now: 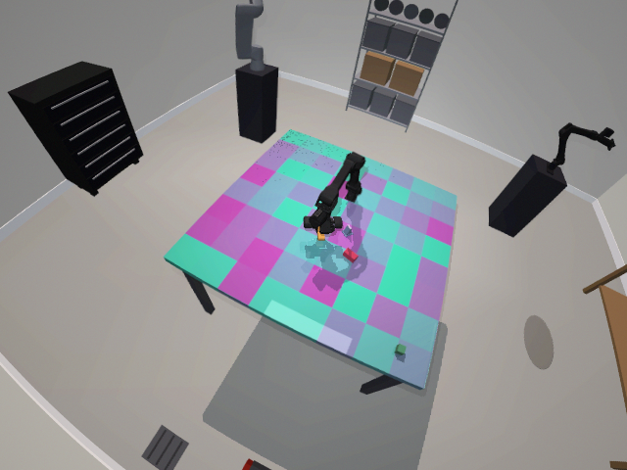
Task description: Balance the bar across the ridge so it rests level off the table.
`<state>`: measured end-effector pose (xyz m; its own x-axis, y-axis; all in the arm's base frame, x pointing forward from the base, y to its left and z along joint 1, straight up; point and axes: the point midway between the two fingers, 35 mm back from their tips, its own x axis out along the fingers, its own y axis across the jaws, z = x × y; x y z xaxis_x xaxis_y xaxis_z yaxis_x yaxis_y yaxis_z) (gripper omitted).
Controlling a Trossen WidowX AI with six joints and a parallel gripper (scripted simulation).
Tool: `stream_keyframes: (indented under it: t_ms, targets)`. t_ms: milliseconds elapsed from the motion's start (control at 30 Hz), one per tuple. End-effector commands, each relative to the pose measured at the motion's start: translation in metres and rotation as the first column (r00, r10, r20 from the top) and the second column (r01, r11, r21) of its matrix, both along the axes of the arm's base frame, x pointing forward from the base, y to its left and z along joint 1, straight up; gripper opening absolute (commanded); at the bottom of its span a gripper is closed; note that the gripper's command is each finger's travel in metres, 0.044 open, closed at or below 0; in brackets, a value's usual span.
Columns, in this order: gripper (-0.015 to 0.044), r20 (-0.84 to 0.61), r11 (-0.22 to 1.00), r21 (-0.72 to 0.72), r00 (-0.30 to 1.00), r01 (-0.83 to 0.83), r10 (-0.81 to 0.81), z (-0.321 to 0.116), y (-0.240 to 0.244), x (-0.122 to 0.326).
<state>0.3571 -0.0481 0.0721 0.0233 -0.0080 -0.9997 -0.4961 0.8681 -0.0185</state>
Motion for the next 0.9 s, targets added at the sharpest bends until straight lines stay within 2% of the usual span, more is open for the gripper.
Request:
stream_keyframes:
  t_ms: [0,867]
  targets:
    - [0.0,0.015,1.0,0.0,1.0,-0.001,0.001,0.016,0.0,0.002]
    - [0.0,0.015,1.0,0.003,1.0,-0.003,0.003,0.082,0.001,-0.004]
